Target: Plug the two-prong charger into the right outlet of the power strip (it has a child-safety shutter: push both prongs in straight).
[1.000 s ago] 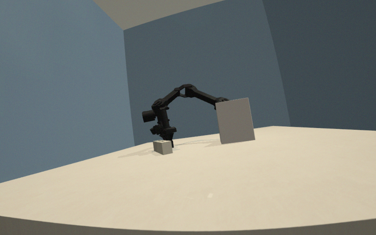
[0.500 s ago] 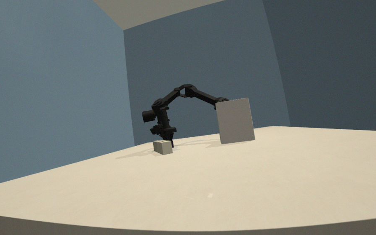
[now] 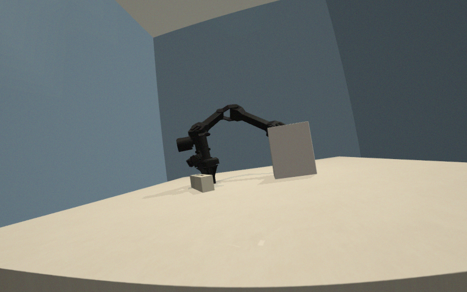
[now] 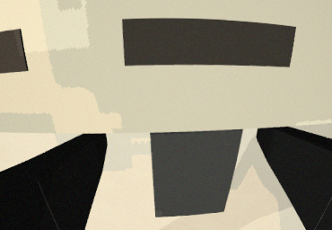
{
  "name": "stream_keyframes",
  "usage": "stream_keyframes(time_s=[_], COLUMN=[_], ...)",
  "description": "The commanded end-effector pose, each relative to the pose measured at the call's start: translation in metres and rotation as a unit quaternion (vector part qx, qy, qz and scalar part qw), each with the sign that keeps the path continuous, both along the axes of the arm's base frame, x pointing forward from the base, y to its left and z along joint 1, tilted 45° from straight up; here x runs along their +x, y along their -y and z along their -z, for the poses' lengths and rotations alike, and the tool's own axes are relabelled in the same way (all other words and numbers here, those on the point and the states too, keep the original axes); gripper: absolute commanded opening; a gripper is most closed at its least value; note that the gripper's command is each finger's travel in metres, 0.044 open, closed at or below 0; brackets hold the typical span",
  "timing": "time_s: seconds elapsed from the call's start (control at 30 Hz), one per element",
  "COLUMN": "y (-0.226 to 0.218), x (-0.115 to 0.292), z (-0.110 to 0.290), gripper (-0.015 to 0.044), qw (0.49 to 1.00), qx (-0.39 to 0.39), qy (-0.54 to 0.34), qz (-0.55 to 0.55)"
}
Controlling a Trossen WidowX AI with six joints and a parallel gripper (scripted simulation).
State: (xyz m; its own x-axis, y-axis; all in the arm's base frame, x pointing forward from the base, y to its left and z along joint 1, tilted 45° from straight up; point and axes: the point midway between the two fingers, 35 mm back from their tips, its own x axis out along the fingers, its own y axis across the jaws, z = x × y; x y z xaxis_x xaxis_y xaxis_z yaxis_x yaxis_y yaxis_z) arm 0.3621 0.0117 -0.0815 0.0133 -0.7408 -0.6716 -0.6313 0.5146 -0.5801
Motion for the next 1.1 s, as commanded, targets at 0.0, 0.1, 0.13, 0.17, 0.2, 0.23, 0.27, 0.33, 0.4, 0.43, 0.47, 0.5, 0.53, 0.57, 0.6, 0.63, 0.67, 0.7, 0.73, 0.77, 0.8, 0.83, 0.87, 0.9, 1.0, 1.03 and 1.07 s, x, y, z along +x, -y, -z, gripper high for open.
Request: stream_keyframes(time_s=[0.0,0.1,0.13,0.17,0.2,0.23,0.27,0.33,0.4,0.43,0.47,0.5,0.53,0.57,0.6,0.63,0.67,0.7,0.73,0.77,0.8,0.83,0.87,0.9,1.0,1.03,1.07], y=[0.0003,0.0006,0.0008,0.0009,0.0011,0.0012,0.0013,0.0016,0.0019,0.0021,0.0022,0.0024,0.0025,0.0026,0.0028,0.0029,0.0031,0.0032,0.0034,0.0035,0.0037,0.0038,0.0039,0.0041,0.0045,0.0047,0.0048], x=[0.0,-0.0005,-0.0008,-0.001,-0.0012,-0.0015,-0.0017,-0.0022,-0.0027,-0.0029,-0.0031,-0.0034,-0.0036,-0.0039,-0.0041,-0.0043,-0.0046,-0.0048,-0.0051,-0.0053,-0.0056,-0.0058,-0.0061,-0.0063,-0.007,-0.0073,-0.0075], z=[-0.0001,-0.0004,-0.0005,-0.0006,-0.0007,-0.0009,-0.001,-0.0012,-0.0014,-0.0016,-0.0017,-0.0018,-0.0019,-0.002,-0.0022,-0.0023,-0.0024,-0.0025,-0.0026,-0.0027,-0.0029,-0.003,-0.0031,-0.0032,-0.0036,-0.0037,-0.0038], gripper=[0.044,0.044,0.044,0.044,0.044,0.044,0.044,0.044,0.044,0.044,0.044,0.044,0.044,0.044,0.044,0.044,0.044,0.044,0.044,0.044,0.044,0.044,0.044,0.044,0.044,0.044,0.044], qw=[1.0,1.0,1.0,1.0,1.0,1.0,1.0,1.0,1.0,1.0,1.0,1.0,1.0,1.0,1.0,1.0,1.0,1.0,1.0,1.0,1.0,1.0,1.0,1.0,1.0,1.0,1.0], qx=[0.0,0.0,0.001,0.001,0.001,0.001,0.001,0.001,0.001,0.002,0.002,0.002,0.002,0.002,0.002,0.002,0.002,0.002,0.003,0.003,0.003,0.003,0.003,0.003,0.003,0.004,0.004], qy=[0.001,0.001,0.001,0.001,0.001,0.001,0.002,0.002,0.002,0.002,0.002,0.002,0.002,0.003,0.003,0.003,0.003,0.003,0.003,0.003,0.003,0.003,0.004,0.004,0.004,0.004,0.004], qz=[0.0,0.0,0.0,0.0,0.0,0.0,0.0,0.0,0.0,0.0,0.0,0.0,0.0,0.0,0.0,0.0,0.0,0.0,0.0,0.0,0.0,0.0,0.0,0.0,0.0,0.0,0.0])
